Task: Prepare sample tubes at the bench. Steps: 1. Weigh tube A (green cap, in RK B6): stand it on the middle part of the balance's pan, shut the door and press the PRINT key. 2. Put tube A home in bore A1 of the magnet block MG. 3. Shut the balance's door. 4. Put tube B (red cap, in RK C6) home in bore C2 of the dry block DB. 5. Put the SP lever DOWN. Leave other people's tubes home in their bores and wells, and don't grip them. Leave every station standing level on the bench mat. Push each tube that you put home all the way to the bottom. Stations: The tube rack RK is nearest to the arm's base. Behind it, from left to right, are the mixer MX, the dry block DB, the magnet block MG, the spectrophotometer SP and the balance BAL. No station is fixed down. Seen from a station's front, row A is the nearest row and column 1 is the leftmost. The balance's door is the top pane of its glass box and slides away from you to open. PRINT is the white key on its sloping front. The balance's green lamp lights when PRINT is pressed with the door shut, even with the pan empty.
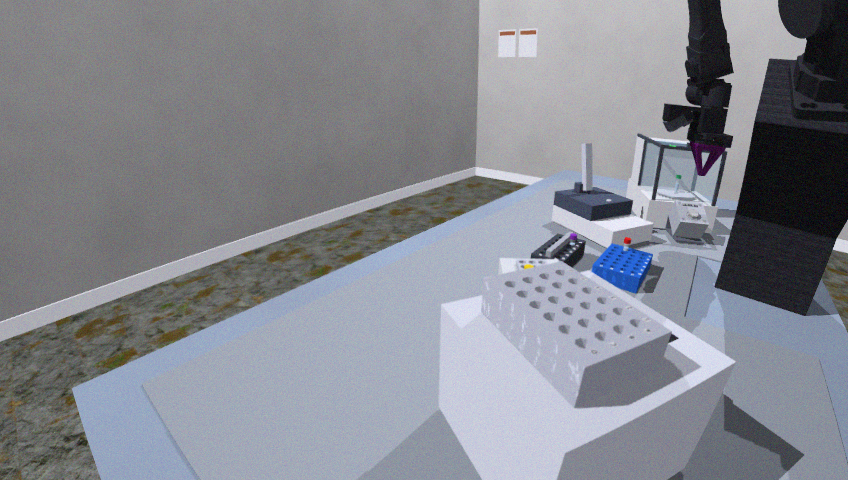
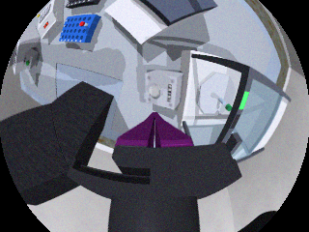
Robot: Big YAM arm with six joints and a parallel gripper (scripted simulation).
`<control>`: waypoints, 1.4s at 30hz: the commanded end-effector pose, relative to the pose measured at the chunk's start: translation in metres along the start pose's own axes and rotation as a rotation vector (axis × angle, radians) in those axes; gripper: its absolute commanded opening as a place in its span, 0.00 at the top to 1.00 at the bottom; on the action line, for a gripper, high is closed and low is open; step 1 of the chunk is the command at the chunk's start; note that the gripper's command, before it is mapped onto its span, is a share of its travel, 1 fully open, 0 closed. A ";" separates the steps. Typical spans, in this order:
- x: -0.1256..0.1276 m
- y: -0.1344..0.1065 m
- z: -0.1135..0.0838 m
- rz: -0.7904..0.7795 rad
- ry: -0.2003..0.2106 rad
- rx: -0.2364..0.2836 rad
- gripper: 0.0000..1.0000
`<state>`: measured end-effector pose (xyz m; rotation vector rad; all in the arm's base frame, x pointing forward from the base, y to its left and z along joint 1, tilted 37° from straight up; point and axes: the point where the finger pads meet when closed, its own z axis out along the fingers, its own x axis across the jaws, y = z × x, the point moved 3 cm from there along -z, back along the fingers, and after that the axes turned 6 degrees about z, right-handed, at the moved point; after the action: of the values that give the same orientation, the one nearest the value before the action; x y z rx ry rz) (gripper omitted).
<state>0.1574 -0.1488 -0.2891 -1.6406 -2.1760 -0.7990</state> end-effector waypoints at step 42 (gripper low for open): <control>-0.009 0.000 -0.075 -0.006 -0.027 -0.008 0.70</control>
<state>0.1535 -0.1873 -0.2403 -1.6576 -2.1794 -0.7893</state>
